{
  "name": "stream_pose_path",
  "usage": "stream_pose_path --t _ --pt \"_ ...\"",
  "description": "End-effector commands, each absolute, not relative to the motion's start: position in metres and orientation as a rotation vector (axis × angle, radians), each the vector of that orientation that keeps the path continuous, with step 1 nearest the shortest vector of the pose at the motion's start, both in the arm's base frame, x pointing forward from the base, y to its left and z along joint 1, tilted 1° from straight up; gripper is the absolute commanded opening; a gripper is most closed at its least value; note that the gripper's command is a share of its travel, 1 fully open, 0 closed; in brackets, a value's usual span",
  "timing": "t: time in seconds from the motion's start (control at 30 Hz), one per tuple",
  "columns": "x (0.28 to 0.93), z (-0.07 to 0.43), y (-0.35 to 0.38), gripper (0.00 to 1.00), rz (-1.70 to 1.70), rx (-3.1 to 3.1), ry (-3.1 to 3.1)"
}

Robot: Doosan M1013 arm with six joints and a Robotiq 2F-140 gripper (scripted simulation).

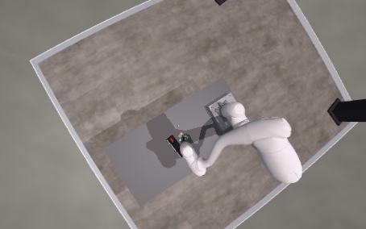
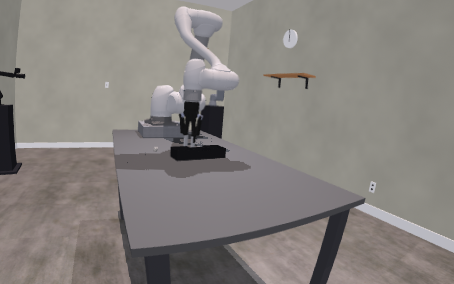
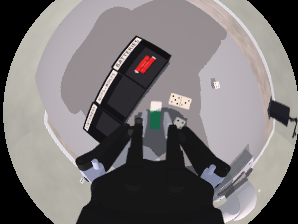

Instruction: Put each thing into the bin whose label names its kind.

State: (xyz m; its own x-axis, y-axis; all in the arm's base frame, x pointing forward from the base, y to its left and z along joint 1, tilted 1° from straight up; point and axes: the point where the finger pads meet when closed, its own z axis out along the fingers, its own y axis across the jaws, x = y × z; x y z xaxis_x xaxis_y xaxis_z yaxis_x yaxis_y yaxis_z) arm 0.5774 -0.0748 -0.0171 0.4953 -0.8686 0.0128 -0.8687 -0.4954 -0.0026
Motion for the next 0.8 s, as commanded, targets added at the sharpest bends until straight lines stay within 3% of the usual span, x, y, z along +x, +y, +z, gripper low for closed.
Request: stream_pose_path --t 0.0,0.77 --pt "0.578 -0.024 -0.075 0.23 0.020 2.713 -1.576" --pt "0.578 -0.036 -0.075 0.23 0.020 2.713 -1.576"
